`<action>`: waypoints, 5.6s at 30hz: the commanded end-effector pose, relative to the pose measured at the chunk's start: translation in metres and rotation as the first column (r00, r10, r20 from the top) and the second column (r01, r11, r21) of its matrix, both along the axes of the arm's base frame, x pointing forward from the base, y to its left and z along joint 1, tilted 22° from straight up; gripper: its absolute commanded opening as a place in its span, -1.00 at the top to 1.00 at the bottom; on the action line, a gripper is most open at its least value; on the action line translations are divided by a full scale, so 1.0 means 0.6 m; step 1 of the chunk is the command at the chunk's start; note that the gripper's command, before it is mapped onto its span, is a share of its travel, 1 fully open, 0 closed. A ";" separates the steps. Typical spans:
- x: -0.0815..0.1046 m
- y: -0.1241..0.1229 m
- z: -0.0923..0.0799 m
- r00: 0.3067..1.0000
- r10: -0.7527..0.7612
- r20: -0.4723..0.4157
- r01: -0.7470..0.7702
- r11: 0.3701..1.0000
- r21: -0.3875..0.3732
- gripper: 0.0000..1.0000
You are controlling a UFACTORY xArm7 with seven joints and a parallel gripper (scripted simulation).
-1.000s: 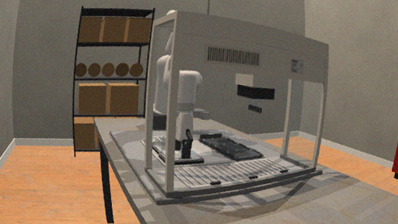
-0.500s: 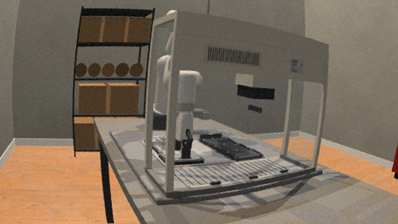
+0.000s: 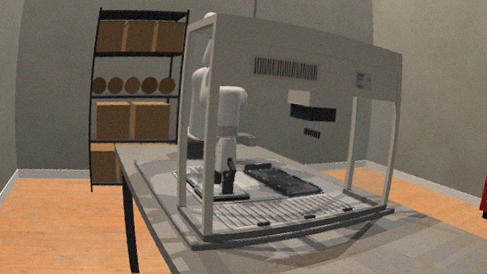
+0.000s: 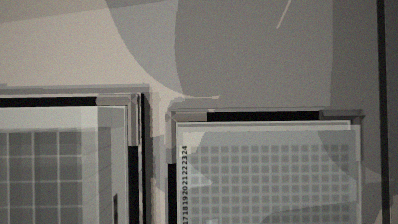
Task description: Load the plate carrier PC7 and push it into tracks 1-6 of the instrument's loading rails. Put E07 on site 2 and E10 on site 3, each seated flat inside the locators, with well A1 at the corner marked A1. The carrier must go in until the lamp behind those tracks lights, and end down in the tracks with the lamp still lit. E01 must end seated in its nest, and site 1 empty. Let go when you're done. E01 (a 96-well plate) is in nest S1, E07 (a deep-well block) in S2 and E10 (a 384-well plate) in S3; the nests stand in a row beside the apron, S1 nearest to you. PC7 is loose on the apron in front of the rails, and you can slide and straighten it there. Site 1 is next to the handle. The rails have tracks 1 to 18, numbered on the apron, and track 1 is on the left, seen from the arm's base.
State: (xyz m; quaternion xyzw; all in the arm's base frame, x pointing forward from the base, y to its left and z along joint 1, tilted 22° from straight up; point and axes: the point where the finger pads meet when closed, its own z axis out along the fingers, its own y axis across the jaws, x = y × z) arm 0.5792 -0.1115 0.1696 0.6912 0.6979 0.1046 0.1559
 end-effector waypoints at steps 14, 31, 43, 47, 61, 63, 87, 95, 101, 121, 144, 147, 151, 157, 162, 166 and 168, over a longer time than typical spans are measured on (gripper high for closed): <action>0.001 0.000 0.006 1.000 0.000 0.004 0.000 1.000 0.000 1.00; -0.005 0.001 0.021 1.000 0.000 0.004 0.000 1.000 0.000 1.00; -0.009 0.002 0.031 1.000 0.000 0.004 0.000 1.000 0.000 1.00; -0.010 0.002 0.034 1.000 0.000 0.004 0.000 1.000 0.000 1.00; -0.016 0.003 0.050 1.000 0.000 0.004 0.000 1.000 0.000 1.00; -0.018 0.003 0.055 1.000 0.000 0.004 0.000 1.000 0.000 1.00; -0.039 0.007 0.107 1.000 0.000 0.004 0.000 1.000 0.000 1.00; -0.047 0.009 0.127 1.000 0.000 0.004 0.000 1.000 0.000 1.00; -0.053 0.010 0.143 1.000 0.000 0.004 0.000 1.000 0.000 1.00; -0.066 0.013 0.176 1.000 0.000 0.004 0.000 1.000 0.000 1.00; -0.060 0.146 0.167 0.999 0.035 0.001 -0.035 0.999 -0.013 1.00; -0.059 0.171 0.166 0.999 0.035 0.001 -0.035 0.999 -0.013 1.00; -0.058 0.204 0.164 0.999 0.035 0.001 -0.035 0.999 -0.013 1.00; -0.056 0.238 0.162 0.999 0.035 0.001 -0.035 0.999 -0.013 1.00; -0.054 0.279 0.159 0.999 0.035 0.001 -0.035 0.999 -0.013 1.00; -0.053 0.313 0.157 0.999 0.035 0.001 -0.035 0.999 -0.012 1.00; -0.052 0.329 0.156 0.999 0.035 0.001 -0.035 0.999 -0.012 1.00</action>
